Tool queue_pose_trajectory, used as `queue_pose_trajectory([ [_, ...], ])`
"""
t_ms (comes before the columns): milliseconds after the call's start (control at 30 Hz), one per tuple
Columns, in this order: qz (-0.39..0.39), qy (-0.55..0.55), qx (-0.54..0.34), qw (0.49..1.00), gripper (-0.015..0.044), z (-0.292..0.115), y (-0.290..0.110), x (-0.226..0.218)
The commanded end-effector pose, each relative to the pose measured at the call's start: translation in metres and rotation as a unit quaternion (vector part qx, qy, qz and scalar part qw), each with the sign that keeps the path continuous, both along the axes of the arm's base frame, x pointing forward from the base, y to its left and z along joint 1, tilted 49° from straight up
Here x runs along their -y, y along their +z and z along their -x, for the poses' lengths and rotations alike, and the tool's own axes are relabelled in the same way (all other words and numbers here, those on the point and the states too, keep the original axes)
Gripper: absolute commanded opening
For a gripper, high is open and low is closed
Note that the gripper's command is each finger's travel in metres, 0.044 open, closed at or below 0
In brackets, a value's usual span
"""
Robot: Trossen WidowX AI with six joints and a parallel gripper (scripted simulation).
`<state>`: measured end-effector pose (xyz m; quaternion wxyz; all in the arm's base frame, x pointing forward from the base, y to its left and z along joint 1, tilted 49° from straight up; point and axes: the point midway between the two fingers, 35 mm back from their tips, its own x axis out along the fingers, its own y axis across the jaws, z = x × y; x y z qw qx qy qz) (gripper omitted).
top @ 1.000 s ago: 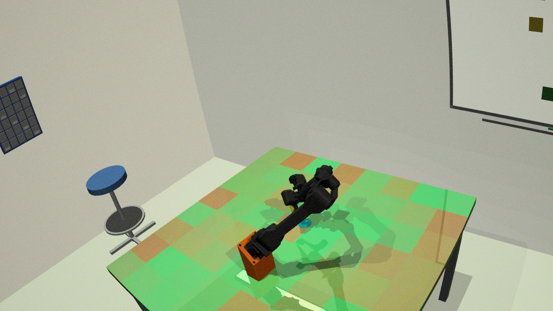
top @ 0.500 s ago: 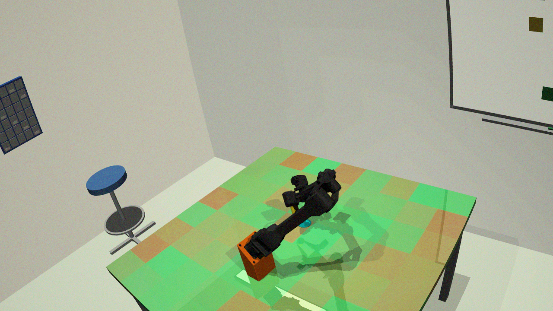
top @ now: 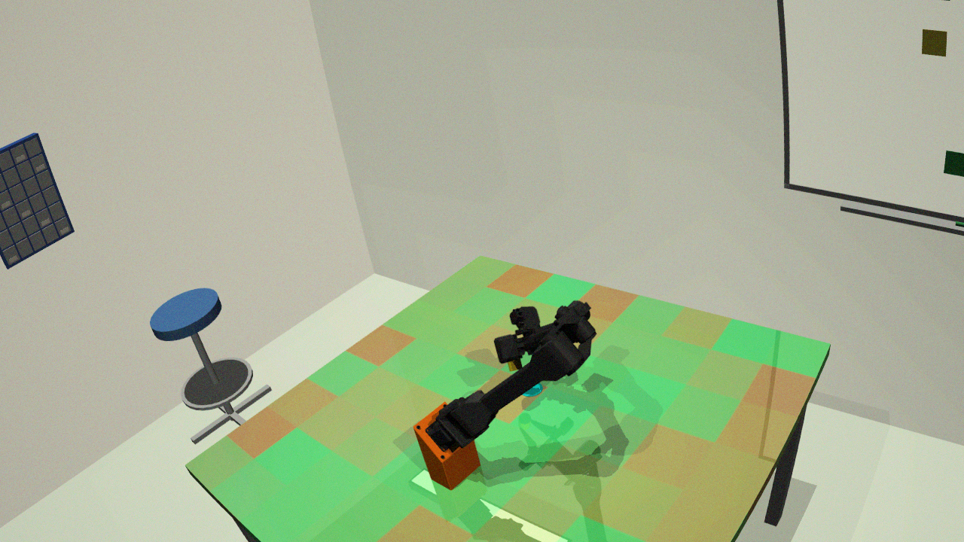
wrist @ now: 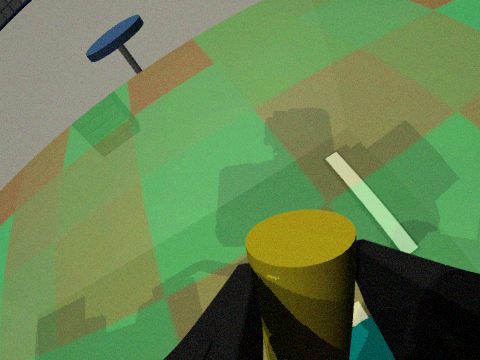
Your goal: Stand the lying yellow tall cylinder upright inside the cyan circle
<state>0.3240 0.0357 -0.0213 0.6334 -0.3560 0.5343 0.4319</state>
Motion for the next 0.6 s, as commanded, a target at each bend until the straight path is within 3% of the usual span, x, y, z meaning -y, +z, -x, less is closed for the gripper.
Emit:
queue_pose_trajectory([
  [0, -0.011, 0.004, 0.005, 1.000, 0.0105, 0.0015, 0.0000, 0.0001],
  [567, -0.061, 0.020, 0.046, 0.997, 0.0105, -0.0001, 0.0066, 0.0013],
])
